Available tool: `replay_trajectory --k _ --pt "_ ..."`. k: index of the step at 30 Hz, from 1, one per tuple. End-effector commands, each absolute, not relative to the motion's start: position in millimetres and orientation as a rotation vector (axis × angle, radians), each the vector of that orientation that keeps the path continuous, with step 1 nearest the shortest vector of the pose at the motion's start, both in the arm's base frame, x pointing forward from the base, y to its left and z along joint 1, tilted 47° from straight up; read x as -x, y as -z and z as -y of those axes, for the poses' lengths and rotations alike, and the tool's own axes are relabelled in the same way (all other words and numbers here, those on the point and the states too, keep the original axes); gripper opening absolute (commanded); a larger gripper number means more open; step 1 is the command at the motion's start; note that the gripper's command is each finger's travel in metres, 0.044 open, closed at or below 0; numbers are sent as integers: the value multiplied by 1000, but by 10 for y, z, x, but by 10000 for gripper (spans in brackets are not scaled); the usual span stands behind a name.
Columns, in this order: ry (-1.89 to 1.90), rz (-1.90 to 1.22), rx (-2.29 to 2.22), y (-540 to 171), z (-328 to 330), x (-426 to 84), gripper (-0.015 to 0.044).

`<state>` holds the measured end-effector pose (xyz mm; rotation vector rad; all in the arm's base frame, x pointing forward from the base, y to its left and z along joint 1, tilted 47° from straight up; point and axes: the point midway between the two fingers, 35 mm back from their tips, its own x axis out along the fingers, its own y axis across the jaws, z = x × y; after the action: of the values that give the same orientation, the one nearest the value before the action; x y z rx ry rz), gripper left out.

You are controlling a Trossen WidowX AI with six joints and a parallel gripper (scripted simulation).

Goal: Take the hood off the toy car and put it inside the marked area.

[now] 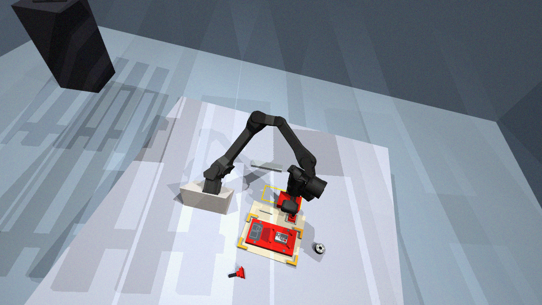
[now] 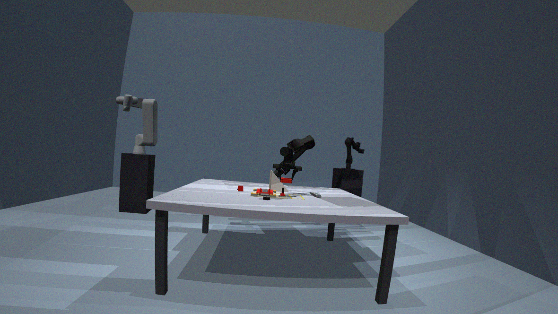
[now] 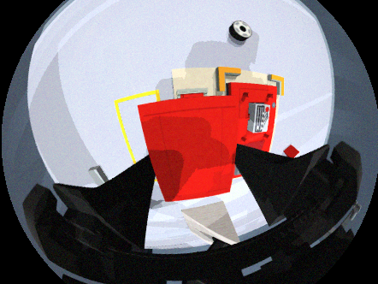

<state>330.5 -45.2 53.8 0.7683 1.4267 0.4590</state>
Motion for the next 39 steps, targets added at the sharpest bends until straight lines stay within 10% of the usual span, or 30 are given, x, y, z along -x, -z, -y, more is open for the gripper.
replay_trajectory --k 1,39 --pt "-457 -1415 -770 -734 308 -3277 0" --pt "-472 -1412 -774 -1011 -219 -3162 0"
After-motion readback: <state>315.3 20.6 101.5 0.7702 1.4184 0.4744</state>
